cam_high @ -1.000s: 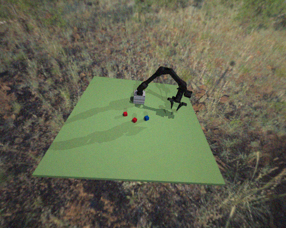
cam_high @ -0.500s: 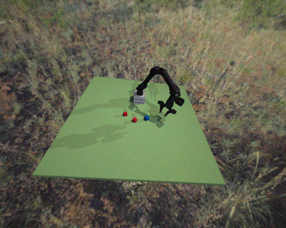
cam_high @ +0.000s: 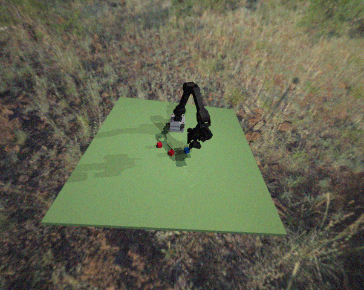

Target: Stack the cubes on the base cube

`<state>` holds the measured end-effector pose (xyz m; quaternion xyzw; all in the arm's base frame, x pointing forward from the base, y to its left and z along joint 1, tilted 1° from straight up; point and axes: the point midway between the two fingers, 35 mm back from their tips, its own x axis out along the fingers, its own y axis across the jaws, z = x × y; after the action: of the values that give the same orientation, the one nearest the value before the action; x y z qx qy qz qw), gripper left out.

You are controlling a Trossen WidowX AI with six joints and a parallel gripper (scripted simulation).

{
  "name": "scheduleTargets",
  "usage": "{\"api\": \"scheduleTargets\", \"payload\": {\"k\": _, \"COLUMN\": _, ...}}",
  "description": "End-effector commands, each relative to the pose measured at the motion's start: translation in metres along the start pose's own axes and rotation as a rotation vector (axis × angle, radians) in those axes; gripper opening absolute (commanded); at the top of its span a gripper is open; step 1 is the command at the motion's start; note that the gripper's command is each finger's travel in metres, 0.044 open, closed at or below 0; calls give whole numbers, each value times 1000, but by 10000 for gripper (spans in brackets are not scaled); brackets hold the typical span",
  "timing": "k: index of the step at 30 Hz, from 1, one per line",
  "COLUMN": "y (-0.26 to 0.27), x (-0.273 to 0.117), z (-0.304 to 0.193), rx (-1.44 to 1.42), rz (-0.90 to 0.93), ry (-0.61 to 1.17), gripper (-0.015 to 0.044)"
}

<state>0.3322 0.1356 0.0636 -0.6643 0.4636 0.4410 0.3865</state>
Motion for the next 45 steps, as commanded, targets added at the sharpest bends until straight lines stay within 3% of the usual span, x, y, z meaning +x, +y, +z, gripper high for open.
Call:
{"api": "scheduleTargets", "payload": {"k": 1, "y": 8, "x": 11, "z": -36, "rx": 178, "rz": 50, "ry": -35, "gripper": 265}}
{"api": "scheduleTargets", "payload": {"k": 28, "y": 115, "x": 48, "z": -205, "rx": 1286, "rz": 258, "ry": -199, "gripper": 265}}
{"api": "scheduleTargets", "payload": {"k": 37, "y": 119, "x": 50, "z": -207, "rx": 1314, "rz": 262, "ry": -203, "gripper": 265}}
{"api": "scheduleTargets", "payload": {"k": 45, "y": 124, "x": 108, "z": -189, "rx": 1314, "rz": 262, "ry": -203, "gripper": 265}}
